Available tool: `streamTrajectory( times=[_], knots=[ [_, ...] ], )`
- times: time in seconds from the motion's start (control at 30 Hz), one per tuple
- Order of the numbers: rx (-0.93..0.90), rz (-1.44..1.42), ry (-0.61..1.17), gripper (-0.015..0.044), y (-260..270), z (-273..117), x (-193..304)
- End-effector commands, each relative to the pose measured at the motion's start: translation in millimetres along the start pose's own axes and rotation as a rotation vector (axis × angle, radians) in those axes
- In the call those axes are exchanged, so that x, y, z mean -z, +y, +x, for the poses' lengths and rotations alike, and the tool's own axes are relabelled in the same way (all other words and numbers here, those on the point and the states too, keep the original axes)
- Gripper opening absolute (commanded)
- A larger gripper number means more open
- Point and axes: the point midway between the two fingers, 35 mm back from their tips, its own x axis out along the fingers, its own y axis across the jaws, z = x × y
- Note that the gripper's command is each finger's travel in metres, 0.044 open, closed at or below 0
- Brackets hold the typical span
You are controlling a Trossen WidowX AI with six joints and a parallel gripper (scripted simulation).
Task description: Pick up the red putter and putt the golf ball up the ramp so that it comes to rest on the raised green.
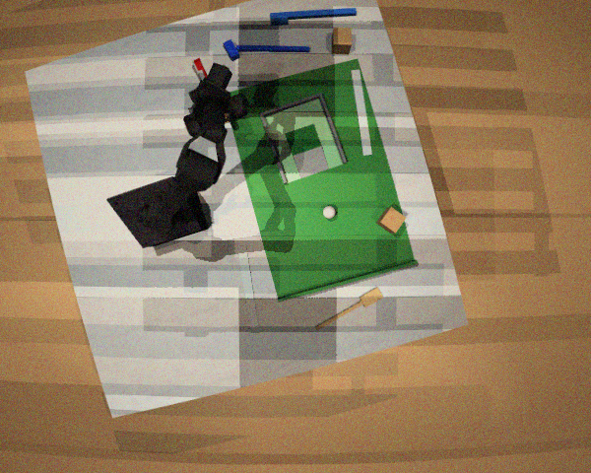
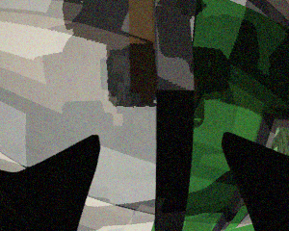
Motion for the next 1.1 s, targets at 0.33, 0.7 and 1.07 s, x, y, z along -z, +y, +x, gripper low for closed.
streamTrajectory(
  times=[0.33, 0.7, 1.07],
  knots=[
    [0.001, 0.000, 0.000, 0.0072, 0.0, -0.7, -0.3],
    [0.001, -0.001, -0.001, 0.0000, -1.1, -8.8, -1.3],
    [-0.001, -0.002, -0.005, 0.0000, -0.3, -95.5, -4.7]
  ],
)
